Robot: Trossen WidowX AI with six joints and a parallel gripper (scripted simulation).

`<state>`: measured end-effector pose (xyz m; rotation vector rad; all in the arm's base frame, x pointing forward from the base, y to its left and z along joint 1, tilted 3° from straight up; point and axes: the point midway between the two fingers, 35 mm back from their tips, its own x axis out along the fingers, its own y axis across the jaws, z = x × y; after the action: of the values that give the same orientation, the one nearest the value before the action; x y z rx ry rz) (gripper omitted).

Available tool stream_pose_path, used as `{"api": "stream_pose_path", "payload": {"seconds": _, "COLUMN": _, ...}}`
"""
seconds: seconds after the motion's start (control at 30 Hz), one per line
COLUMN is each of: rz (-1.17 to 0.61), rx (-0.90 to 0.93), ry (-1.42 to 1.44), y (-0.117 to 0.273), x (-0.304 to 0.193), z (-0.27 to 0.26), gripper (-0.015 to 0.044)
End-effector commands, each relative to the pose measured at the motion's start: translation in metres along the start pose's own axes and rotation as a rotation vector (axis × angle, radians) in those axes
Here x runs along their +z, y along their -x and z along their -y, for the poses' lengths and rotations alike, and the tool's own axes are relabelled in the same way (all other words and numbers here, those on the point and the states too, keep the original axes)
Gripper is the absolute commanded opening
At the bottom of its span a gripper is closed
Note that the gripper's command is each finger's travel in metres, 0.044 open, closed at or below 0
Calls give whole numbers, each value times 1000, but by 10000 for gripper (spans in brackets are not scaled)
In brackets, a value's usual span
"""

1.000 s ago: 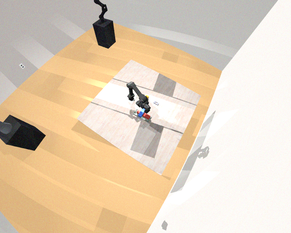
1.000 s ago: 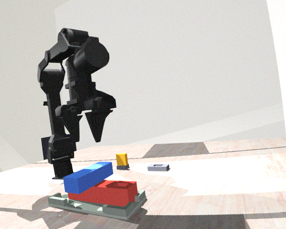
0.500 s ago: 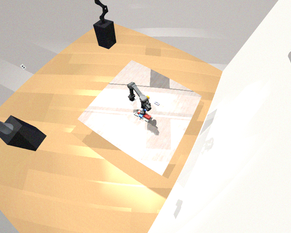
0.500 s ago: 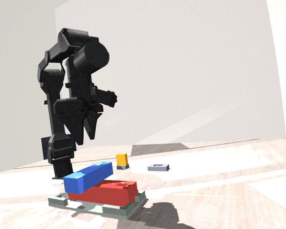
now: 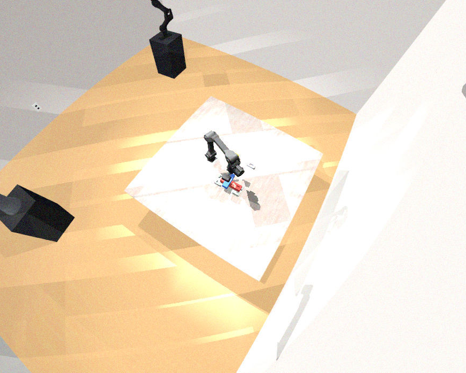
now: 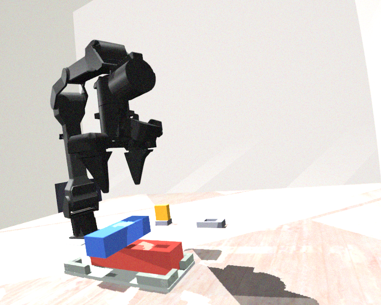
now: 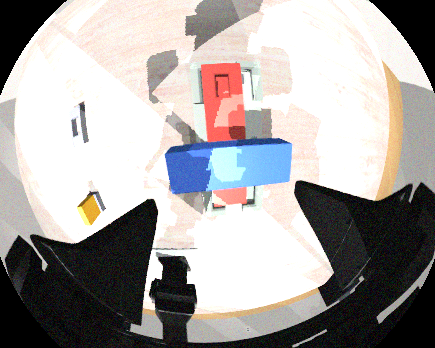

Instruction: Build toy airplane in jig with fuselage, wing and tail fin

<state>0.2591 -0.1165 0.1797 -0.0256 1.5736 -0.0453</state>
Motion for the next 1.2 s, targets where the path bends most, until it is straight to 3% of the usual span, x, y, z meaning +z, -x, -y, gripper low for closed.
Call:
{"api": "stream_pose_path", "payload": {"seconds": 0.0, "rz": 3, "rx": 7, "ry": 16, "y": 1, "x": 7, "z": -46, "gripper": 440}}
{"api": "stream_pose_path", "payload": {"seconds": 0.27, "rz": 3, "rx": 20, "ry": 16, "y": 3, "x": -8, "z": -150, "gripper": 440}}
{"api": "stream_pose_path", "payload": {"seconds": 0.57, "rz": -6, "rx": 24, "ry": 17, "y": 2, "x": -65, "z": -241, "gripper": 440}}
{"api": "stream_pose_path", "payload": {"seconds": 0.73, "rz": -7, "rx": 24, "ry": 17, "y": 0, "x": -71, "z": -246, "gripper": 440}}
{"api": "stream_pose_path", "payload": {"seconds": 0.93, "rz": -7, "rx": 24, "ry": 17, "y": -53, "x": -71, "z": -247, "gripper": 440}}
{"api": "stream_pose_path", "payload": {"seconds": 1.17, "rz": -7, "rx": 24, "ry": 17, "y": -67, "x": -71, "z": -247, "gripper": 440}}
